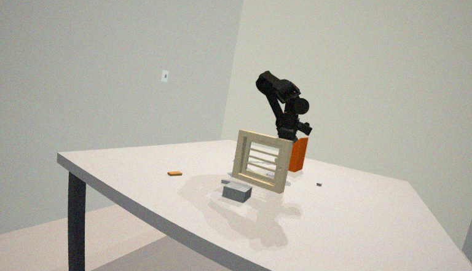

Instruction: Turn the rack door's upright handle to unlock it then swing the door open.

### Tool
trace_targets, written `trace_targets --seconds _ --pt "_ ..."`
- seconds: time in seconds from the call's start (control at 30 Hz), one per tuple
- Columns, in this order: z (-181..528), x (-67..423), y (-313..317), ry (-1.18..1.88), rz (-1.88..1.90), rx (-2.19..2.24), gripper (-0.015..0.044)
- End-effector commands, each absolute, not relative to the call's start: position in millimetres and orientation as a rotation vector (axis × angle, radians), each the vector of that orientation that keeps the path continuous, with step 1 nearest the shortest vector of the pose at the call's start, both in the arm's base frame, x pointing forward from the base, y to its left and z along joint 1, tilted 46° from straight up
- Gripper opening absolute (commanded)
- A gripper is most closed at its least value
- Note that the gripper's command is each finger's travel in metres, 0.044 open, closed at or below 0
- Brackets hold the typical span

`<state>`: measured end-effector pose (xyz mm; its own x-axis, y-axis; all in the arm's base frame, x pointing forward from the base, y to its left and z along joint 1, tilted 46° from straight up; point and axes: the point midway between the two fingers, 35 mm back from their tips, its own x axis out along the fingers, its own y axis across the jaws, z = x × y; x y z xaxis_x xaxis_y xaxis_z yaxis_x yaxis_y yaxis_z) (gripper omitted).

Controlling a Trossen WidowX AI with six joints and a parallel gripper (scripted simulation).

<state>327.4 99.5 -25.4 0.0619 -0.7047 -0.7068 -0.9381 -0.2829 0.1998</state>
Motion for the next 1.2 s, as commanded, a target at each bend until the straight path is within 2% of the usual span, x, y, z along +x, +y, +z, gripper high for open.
trace_targets --seconds 0.0,0.57,1.17 --pt "-25.3 327.5 98.6 1.666 0.983 -1.992 0.0280" --pt "-25.3 327.6 98.6 1.680 0.189 -1.406 0.0280" --pt "-25.4 327.6 98.9 1.466 -0.508 -0.721 0.0280"
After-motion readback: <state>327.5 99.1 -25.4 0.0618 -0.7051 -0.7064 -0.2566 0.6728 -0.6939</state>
